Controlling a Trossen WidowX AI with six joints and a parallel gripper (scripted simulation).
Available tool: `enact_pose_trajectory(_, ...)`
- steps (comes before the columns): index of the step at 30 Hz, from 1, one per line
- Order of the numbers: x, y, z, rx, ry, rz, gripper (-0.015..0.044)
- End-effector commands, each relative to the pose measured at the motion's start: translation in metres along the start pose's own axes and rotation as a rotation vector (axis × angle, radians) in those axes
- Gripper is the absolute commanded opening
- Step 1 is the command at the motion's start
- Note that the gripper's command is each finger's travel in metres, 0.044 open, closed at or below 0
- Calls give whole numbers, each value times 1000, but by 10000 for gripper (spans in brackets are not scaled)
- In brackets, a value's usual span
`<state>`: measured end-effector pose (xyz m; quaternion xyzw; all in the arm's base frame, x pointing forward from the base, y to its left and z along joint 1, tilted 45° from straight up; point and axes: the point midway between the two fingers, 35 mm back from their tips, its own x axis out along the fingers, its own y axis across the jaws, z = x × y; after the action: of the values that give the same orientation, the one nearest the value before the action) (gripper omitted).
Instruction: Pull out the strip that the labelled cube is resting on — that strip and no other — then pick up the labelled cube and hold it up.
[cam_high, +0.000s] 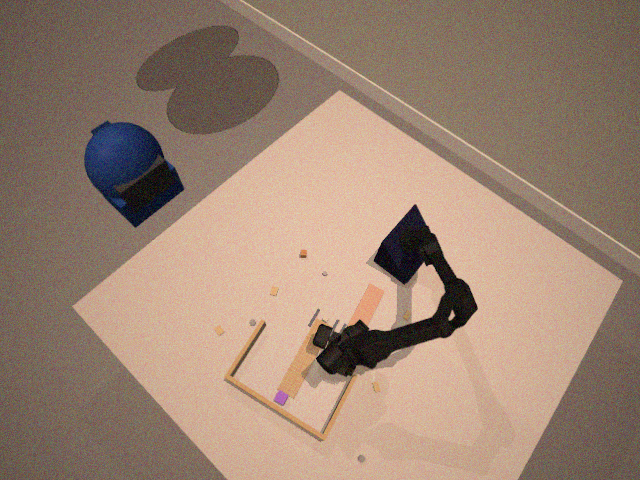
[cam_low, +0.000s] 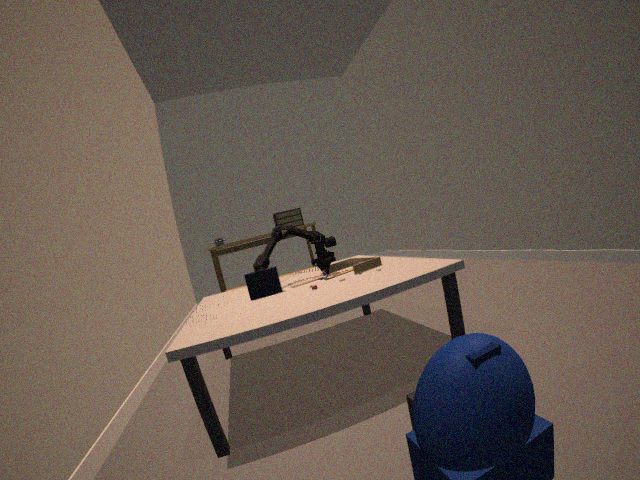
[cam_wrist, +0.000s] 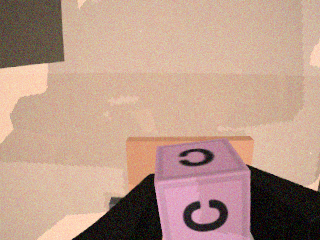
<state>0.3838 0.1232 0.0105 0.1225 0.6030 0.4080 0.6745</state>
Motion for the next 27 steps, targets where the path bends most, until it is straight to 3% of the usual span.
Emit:
enact_pose_trajectory(1, 0, 0, 0, -1, 0, 0, 112)
enact_pose_trajectory(6, -3, 0, -3, 0, 0, 0, 0)
enact_pose_trajectory(18, -41, 8, -57, 9, 0, 4, 0)
enact_pose_trajectory(27, -43, 12, -76, 11, 1, 5, 0)
